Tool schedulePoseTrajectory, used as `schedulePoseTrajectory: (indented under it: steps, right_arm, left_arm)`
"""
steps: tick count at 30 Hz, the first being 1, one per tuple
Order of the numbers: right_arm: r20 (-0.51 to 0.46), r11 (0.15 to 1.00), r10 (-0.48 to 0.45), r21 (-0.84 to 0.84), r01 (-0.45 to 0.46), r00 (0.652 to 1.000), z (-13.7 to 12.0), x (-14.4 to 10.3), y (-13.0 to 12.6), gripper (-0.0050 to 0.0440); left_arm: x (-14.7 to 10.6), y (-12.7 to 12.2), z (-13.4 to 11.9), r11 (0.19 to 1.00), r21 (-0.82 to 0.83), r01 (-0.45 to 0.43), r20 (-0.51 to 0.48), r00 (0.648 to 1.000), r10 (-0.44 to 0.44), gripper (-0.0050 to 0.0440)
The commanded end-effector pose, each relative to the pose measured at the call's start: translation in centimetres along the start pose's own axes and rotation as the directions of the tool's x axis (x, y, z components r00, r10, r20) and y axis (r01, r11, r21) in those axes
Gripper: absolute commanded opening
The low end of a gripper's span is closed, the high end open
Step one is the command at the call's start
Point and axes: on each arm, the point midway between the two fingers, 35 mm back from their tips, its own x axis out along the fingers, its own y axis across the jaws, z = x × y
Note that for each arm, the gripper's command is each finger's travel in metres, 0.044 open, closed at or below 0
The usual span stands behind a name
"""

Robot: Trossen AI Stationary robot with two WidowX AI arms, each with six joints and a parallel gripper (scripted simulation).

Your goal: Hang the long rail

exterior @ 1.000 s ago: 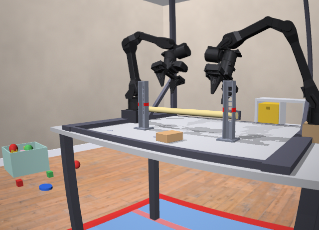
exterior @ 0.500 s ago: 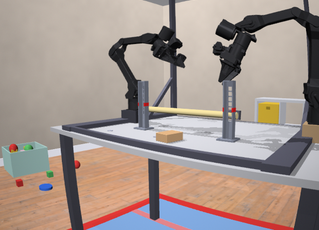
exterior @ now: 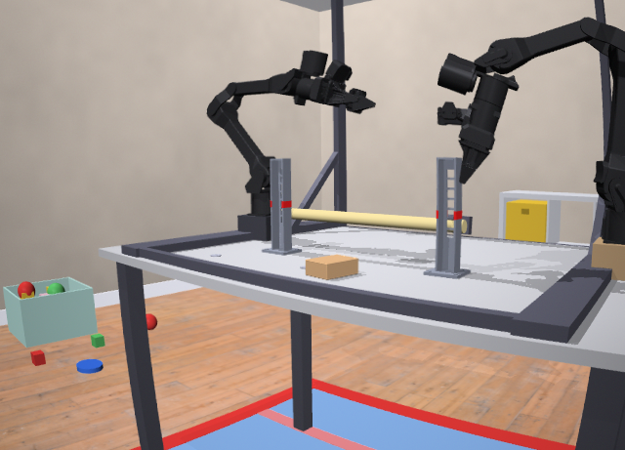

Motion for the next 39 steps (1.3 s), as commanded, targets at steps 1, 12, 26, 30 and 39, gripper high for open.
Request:
schedulePoseTrajectory:
  steps: [1, 12, 26, 30, 39]
  right_arm:
    - [0.097, 0.999, 0.033, 0.024, -0.035, 0.995, 1.0, 0.0, 0.5, 0.0335]
    - [0.252, 0.994, 0.081, 0.051, -0.097, 0.964, 3.2, 0.6, 1.5, 0.0335]
    - [0.319, 0.992, 0.092, 0.058, -0.116, 0.943, 3.7, 0.6, 1.6, 0.0335]
    - [0.318, 0.992, 0.092, 0.058, -0.116, 0.944, 3.7, 0.6, 1.6, 0.0335]
    - [0.332, 0.992, 0.092, 0.055, -0.116, 0.939, 4.3, 0.3, 1.5, 0.0335]
  left_arm:
    - [-0.8, -0.1, 0.3, 1.000, -0.006, 0.003, 0.025, 1.000, -0.003, 0.0440]
    - [-0.6, 0.0, 0.3, 1.000, -0.002, 0.002, 0.020, 1.000, -0.002, 0.0440]
    - [-0.6, 0.0, 0.3, 1.000, -0.002, 0.002, 0.020, 1.000, -0.002, 0.0440]
    - [-0.6, 0.0, 0.3, 1.000, -0.002, 0.002, 0.020, 1.000, -0.002, 0.0440]
    - [-5.1, 0.7, 2.6, 0.989, 0.118, -0.085, 0.275, 0.960, 0.050, 0.0440]
